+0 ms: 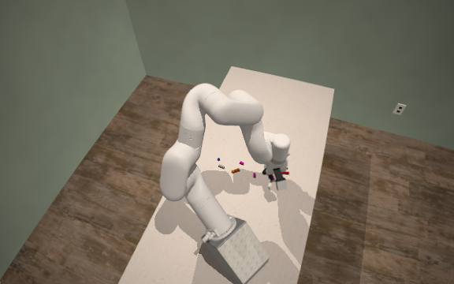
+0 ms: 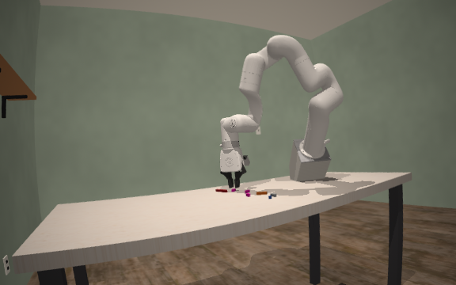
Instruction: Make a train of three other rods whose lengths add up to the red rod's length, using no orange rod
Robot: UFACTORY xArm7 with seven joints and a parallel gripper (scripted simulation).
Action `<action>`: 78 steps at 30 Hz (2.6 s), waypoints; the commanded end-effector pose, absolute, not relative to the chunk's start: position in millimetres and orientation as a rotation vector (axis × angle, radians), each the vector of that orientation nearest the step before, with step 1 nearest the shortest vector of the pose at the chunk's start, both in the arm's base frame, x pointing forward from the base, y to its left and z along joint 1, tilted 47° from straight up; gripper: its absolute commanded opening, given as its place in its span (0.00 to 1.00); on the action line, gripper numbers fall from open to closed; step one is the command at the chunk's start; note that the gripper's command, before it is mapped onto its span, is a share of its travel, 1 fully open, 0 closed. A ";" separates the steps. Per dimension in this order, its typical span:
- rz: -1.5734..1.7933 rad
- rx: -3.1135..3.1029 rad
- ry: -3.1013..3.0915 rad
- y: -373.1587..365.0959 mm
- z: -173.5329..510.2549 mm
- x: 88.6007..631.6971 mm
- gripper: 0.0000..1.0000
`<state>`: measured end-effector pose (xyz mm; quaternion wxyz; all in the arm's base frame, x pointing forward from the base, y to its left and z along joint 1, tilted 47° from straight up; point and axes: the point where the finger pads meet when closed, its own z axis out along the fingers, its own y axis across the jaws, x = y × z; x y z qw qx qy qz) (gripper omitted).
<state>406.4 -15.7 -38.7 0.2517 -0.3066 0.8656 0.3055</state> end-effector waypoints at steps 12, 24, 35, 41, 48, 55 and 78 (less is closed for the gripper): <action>0.827 -0.832 2.356 -17.4 -38.6 407.2 0.24; 0.827 -0.832 2.356 -17.3 -38.6 407.2 0.24; 0.827 -0.832 2.356 -14.4 -41.7 408.3 0.24; 0.827 -0.832 2.356 -10.9 -45.2 409.6 0.24; 0.827 -0.832 2.356 -8.7 -47.4 410.4 0.24; 0.827 -0.832 2.356 -7.8 -48.3 410.7 0.24; 0.827 -0.832 2.356 -7.8 -48.3 410.7 0.24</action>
